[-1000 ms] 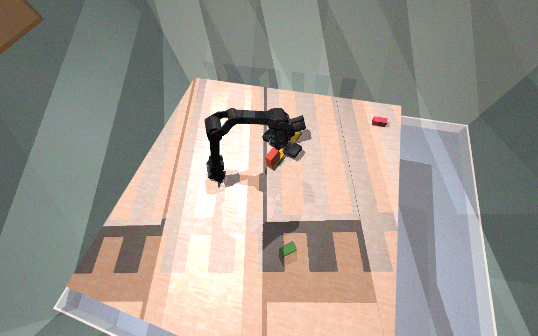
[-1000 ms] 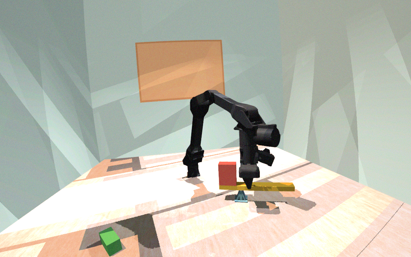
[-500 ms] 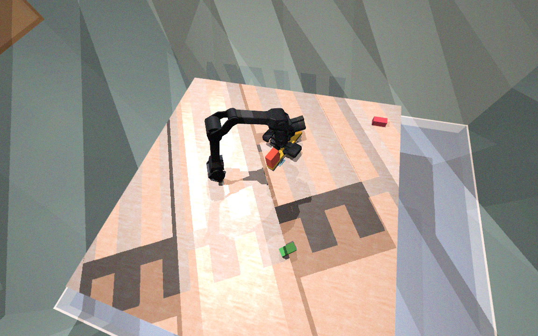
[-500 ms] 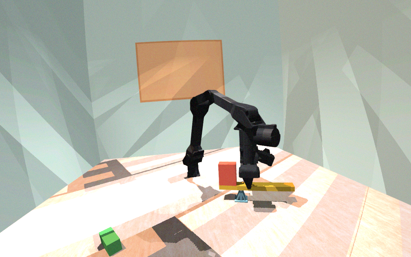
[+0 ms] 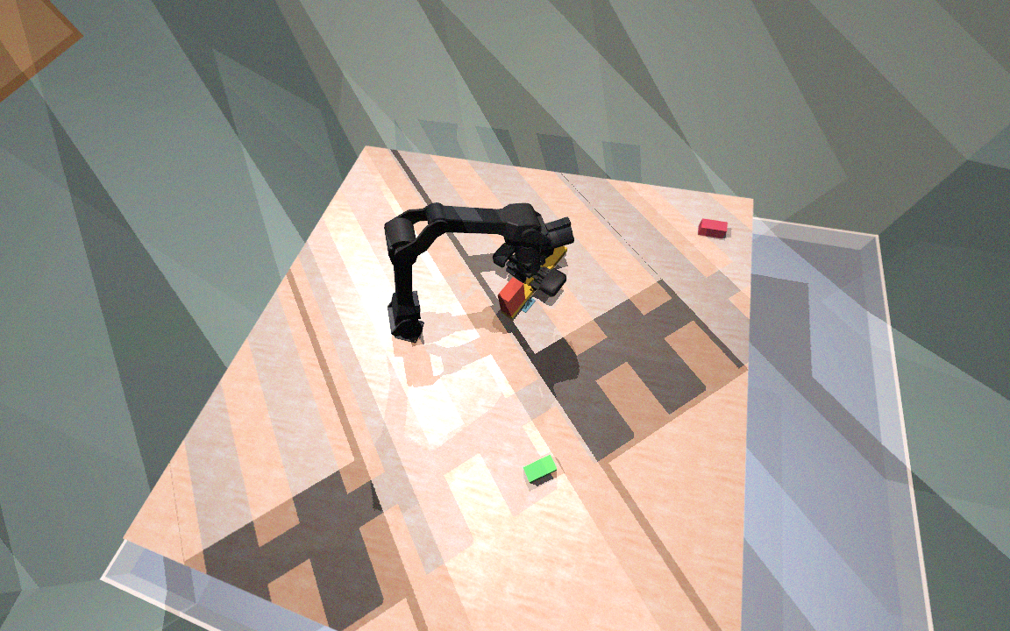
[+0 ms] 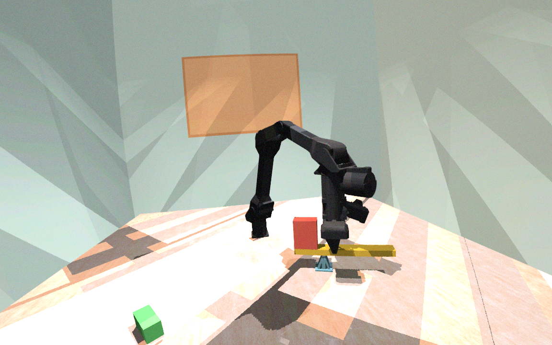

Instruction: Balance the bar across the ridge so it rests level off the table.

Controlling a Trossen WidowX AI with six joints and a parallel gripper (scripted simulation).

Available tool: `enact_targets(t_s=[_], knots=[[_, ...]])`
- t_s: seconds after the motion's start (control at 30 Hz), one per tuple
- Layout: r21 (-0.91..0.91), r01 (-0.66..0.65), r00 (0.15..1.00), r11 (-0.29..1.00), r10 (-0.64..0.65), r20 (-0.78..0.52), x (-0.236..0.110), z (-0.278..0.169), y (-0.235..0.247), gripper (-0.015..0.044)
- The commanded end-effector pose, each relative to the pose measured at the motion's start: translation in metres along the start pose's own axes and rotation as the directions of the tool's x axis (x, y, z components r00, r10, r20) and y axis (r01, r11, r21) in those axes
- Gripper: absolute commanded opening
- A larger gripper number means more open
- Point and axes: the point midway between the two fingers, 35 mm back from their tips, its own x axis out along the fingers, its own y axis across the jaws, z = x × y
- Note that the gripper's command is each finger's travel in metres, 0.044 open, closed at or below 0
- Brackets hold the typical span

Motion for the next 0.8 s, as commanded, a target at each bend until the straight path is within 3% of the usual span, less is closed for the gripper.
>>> enact_targets(t_s=[0.0, 0.77], knots=[[0.0, 0.0, 1.0, 1.0, 0.0, -0.001, 0.0002, -0.0001, 0.0001, 0.0169], [0.0, 0.0, 1.0, 1.0, 0.0, -0.001, 0.0002, -0.0001, 0.0001, 0.0185]])
